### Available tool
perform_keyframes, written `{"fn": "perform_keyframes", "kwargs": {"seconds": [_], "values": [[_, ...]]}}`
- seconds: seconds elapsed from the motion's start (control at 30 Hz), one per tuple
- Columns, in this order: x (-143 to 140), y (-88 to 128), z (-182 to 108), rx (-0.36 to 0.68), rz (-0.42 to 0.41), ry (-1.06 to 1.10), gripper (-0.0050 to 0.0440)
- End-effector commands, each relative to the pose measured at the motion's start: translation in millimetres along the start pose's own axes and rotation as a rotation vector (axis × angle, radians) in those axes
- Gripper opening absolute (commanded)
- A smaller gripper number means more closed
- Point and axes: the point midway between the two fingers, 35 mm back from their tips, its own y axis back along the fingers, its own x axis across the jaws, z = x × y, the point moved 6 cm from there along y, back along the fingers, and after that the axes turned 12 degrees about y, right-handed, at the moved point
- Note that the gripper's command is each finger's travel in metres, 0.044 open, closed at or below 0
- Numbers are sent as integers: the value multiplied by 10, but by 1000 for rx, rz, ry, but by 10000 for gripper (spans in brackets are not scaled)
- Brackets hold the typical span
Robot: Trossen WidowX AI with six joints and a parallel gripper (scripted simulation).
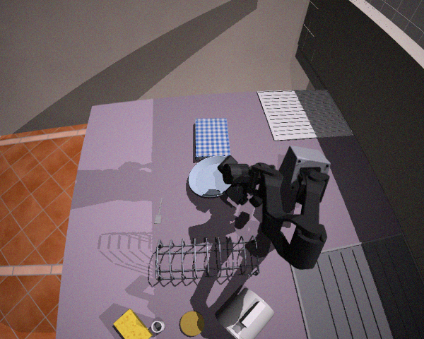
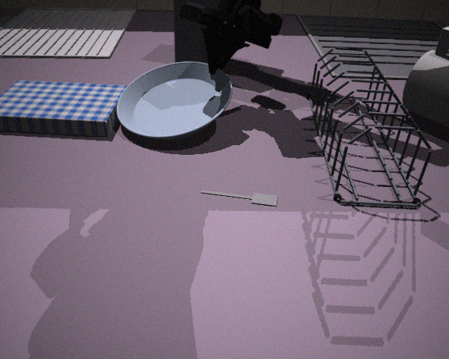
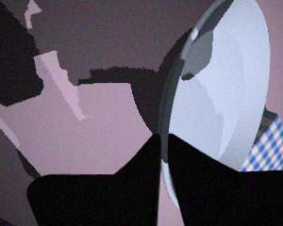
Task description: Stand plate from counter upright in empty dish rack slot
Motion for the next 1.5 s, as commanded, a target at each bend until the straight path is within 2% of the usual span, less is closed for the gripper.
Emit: {"fn": "perform_keyframes", "kwargs": {"seconds": [0.0, 1.47], "values": [[-38, 14, 1, -4, 25, 0, 0], [-419, 149, -91, -45, 199, -3, 0]]}}
